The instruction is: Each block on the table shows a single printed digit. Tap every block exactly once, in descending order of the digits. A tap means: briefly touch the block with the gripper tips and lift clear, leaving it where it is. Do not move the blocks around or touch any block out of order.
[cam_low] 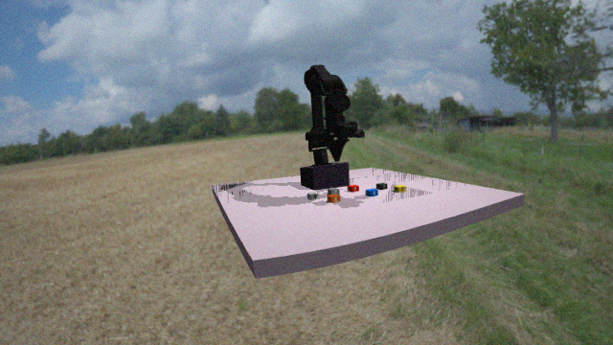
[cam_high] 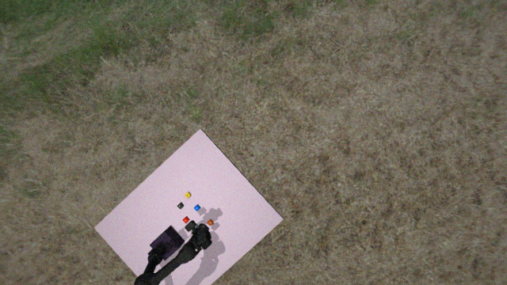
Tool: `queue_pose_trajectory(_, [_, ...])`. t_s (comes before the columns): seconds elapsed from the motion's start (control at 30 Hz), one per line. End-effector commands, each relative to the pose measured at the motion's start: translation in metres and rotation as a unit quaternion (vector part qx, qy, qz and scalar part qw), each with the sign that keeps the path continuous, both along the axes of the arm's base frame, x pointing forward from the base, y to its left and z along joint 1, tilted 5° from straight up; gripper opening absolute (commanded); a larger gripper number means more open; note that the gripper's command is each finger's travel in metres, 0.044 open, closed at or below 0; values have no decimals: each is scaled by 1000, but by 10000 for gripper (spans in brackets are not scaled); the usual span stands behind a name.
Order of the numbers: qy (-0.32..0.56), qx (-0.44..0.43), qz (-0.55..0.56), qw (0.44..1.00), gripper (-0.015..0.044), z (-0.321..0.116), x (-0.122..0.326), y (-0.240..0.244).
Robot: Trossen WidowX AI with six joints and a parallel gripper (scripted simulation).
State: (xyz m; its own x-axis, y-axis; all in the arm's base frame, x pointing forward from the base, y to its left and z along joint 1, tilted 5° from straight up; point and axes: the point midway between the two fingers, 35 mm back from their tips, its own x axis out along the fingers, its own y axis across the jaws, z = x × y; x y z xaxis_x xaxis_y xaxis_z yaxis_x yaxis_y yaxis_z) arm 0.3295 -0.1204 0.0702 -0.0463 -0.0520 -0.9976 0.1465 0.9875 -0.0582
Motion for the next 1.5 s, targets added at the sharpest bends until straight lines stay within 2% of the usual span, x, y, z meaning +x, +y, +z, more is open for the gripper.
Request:
queue_pose_trajectory(0.0, [-2, 4, 10, 1000, 20, 4, -24, 62])
queue_pose_trajectory(0.13, [0, 6, 10, 1000, 20, -1, -65, 113])
queue_pose_trajectory(0.23, [2, 7, 10, 1000, 20, -5, -83, 129])
queue_pose_trajectory(0.4, [2, 7, 10, 1000, 20, -8, -82, 129])
queue_pose_trajectory(0.6, [2, 7, 10, 1000, 20, -84, -86, 125])
queue_pose_trajectory(1.47, [2, 7, 10, 1000, 20, -116, -89, 124])
